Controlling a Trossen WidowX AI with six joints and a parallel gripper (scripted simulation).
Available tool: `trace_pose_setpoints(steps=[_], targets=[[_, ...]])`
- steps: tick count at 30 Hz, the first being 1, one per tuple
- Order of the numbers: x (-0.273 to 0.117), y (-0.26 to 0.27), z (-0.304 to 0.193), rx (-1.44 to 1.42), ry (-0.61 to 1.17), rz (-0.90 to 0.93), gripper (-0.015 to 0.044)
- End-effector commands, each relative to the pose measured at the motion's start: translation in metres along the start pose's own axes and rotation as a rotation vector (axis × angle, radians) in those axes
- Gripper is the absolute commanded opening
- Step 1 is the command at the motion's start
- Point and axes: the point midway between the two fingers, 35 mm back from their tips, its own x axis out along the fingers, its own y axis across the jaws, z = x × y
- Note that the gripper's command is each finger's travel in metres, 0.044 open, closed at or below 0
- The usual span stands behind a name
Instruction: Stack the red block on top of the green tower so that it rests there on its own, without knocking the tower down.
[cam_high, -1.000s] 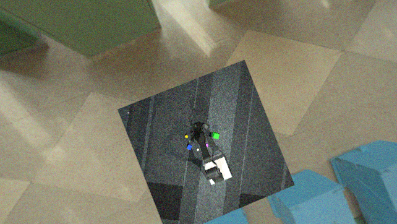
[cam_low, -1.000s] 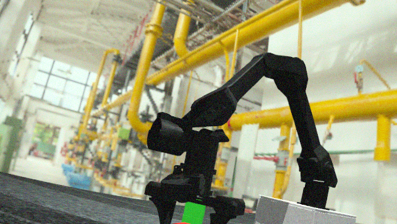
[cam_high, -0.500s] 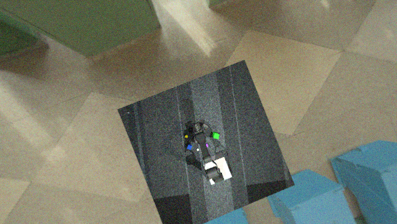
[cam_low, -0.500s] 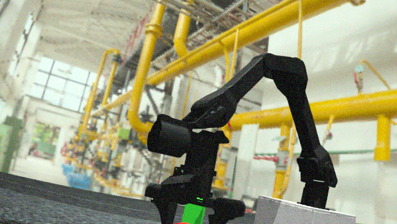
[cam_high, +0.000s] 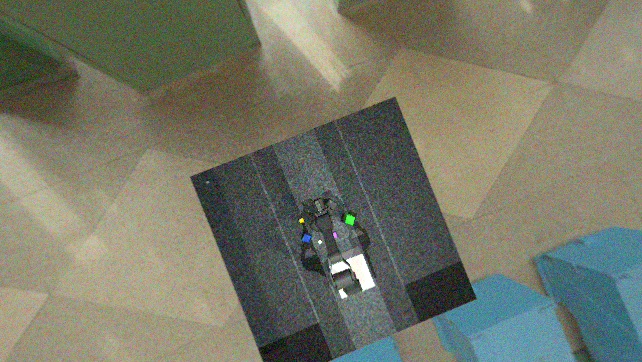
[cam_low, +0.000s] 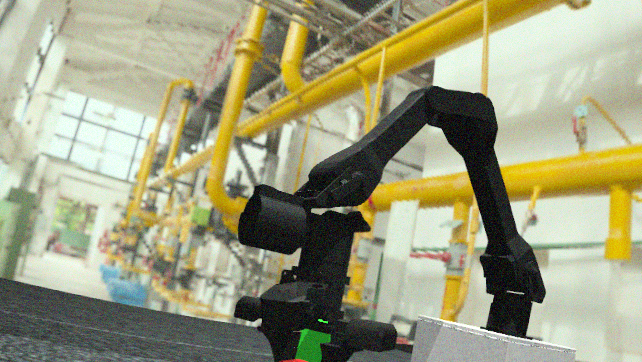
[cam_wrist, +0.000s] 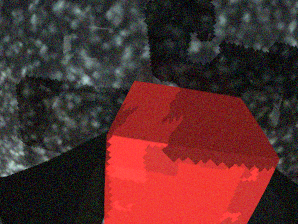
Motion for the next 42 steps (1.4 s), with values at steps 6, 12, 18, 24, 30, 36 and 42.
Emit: trace_pose_setpoints(steps=[6,12,18,24,30,36,42], targets=[[-0.025,0.000,0.000,0.005,-0.002,0.001,0.0000],[-0.053,0.000,0.000,0.005,-0.002,0.001,0.0000],[-0.083,-0.001,0.000,0.005,-0.002,0.001,0.0000],[-0.113,-0.001,0.000,0.005,-0.002,0.000,0.0000],[-0.116,0.000,0.000,0.010,0.000,0.001,0.0000],[-0.120,-0.011,-0.014,0.005,-0.001,-0.001,0.0000],[-0.121,-0.032,-0.049,0.006,0.002,-0.004,0.0000]])
